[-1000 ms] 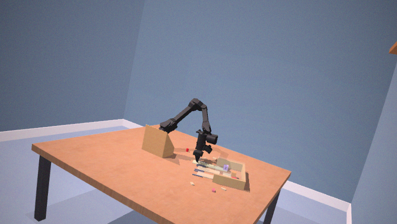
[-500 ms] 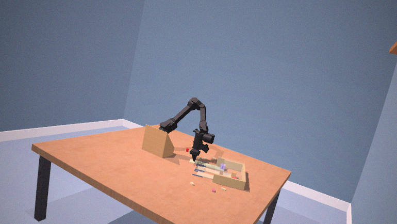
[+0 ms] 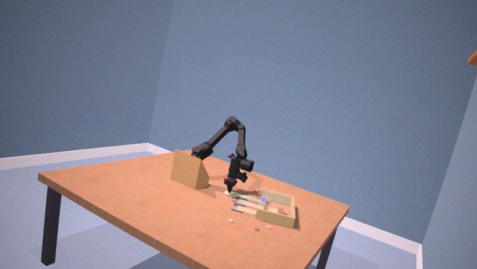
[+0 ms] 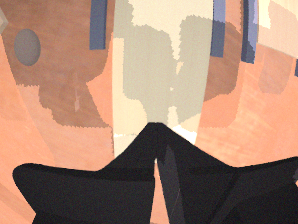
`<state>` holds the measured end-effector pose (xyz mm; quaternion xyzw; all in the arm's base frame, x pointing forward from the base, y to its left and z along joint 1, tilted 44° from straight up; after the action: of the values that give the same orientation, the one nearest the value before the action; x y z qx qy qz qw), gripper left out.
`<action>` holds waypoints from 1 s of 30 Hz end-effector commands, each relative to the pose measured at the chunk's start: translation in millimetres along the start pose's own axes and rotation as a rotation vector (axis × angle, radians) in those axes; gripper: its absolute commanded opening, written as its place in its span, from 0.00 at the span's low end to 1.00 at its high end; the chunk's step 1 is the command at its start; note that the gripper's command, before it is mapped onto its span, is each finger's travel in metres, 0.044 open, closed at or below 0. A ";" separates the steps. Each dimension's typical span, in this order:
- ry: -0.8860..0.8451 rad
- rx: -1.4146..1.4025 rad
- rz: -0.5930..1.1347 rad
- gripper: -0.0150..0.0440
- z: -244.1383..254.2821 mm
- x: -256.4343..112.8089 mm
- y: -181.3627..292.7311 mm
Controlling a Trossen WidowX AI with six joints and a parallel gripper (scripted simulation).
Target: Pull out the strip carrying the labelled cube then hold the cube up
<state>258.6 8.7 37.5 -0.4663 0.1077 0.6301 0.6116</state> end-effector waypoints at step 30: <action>-0.011 0.008 0.018 0.25 16.0 2.3 54.8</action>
<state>215.5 5.8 24.8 -0.4663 0.1074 0.6301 0.6116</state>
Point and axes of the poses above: the point midway between the two fingers, 35 mm back from their tips, its own x axis out along the fingers, its own z axis across the jaws, y = z × x, the point moved 5 cm from there along -x, back along the fingers, and after that the axes turned 15 degrees about -x, right-handed, at the moved point
